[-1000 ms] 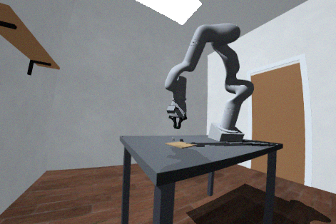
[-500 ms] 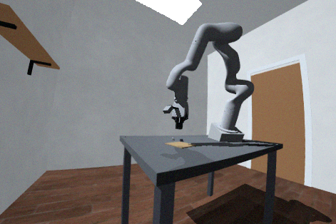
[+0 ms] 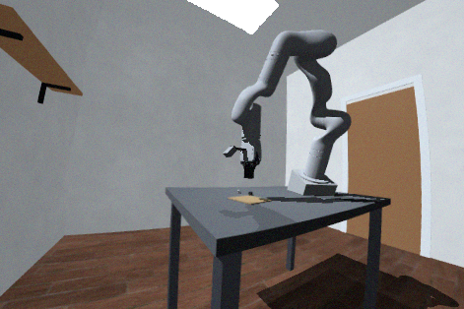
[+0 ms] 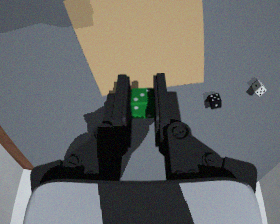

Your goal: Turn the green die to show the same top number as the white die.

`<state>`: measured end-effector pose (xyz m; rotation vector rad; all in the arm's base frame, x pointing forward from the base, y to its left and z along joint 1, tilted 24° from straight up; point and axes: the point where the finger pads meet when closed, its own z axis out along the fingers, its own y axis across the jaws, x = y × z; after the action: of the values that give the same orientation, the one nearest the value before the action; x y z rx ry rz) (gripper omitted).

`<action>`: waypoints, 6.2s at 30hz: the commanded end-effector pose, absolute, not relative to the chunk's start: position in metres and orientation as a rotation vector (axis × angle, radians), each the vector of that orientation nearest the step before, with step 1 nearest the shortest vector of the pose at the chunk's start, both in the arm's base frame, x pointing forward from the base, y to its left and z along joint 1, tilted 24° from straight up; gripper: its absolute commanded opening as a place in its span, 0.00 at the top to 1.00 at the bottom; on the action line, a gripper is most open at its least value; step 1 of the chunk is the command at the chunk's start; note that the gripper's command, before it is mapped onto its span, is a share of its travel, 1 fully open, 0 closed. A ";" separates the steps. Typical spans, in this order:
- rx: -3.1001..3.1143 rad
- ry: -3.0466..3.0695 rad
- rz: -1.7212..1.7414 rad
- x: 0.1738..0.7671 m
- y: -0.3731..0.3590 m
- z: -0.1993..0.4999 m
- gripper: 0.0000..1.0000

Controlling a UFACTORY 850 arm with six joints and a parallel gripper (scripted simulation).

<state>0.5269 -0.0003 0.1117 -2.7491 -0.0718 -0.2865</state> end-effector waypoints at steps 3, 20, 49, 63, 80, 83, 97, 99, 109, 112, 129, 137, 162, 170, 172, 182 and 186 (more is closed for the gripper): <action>-2.749 -0.059 -0.281 0.528 0.000 0.113 0.89; -2.683 0.007 -0.621 0.524 0.001 0.113 0.89; -2.477 0.133 -1.242 0.518 0.000 0.112 0.89; -2.390 0.169 -1.416 0.516 0.000 0.112 0.89; -2.389 0.169 -1.416 0.520 0.009 0.088 0.89; -2.389 0.169 -1.416 0.523 0.014 0.077 0.89; -2.389 0.169 -1.416 0.529 0.027 0.044 0.89; -2.389 0.169 -1.416 0.530 0.028 0.042 0.89; -2.389 0.169 -1.416 0.530 0.028 0.041 0.89; -2.389 0.169 -1.416 0.530 0.028 0.041 0.89; -2.389 0.169 -1.416 0.530 0.028 0.041 0.89; -2.389 0.169 -1.416 0.530 0.028 0.041 0.89; -2.389 0.169 -1.416 0.532 0.032 0.032 0.89; -2.389 0.169 -1.416 0.532 0.032 0.031 0.89; -2.389 0.169 -1.416 0.532 0.032 0.031 0.89; -2.389 0.169 -1.416 0.532 0.032 0.031 0.89; -2.389 0.169 -1.416 0.532 0.032 0.031 0.89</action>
<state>0.5315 0.0327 0.0304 -2.3902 0.1690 -1.4150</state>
